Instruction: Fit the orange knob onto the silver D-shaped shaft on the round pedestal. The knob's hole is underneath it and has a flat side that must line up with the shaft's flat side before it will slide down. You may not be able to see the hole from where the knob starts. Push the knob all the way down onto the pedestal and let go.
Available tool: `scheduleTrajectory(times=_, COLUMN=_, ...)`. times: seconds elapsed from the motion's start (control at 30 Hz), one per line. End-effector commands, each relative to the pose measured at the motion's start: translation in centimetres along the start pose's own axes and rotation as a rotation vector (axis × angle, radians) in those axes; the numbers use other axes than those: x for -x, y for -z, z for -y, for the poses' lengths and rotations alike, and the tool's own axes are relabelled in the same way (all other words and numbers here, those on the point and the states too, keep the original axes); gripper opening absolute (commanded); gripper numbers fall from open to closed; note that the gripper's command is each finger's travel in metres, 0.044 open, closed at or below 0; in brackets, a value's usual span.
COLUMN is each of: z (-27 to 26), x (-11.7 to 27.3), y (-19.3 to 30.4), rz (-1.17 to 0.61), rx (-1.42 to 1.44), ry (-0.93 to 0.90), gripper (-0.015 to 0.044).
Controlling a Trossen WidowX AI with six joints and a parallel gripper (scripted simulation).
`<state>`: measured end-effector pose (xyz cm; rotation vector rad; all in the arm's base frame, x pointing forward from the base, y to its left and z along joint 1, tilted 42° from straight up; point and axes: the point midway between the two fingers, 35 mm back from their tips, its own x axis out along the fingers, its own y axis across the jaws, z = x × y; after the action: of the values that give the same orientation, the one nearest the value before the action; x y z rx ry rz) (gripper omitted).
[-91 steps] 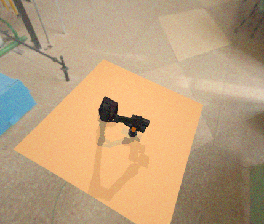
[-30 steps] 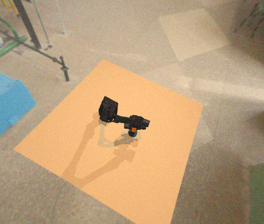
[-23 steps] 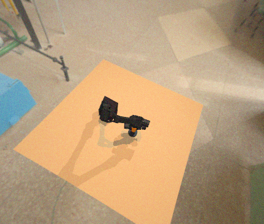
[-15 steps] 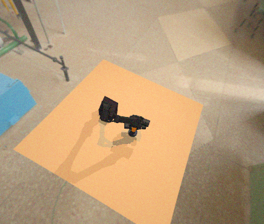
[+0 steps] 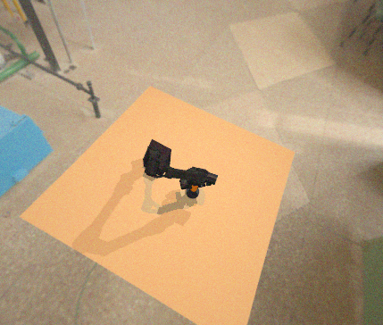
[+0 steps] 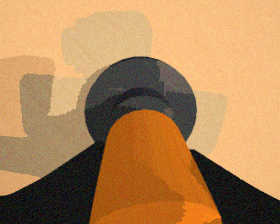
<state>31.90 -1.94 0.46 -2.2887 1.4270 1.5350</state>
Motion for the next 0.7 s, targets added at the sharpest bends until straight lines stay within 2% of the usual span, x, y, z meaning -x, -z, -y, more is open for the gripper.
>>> scheduleTrajectory(times=0.0, z=0.15, x=-0.12, y=-0.01, rz=-0.004, rx=0.01, ry=0.003, gripper=0.0)
scheduleTrajectory(times=0.4, z=0.14, x=0.43, y=-0.09, rz=-0.003, rx=0.018, ry=0.003, gripper=0.0)
scheduleTrajectory(times=0.67, z=0.15, x=0.33, y=-0.03, rz=-0.004, rx=0.219, ry=0.003, gripper=0.0)
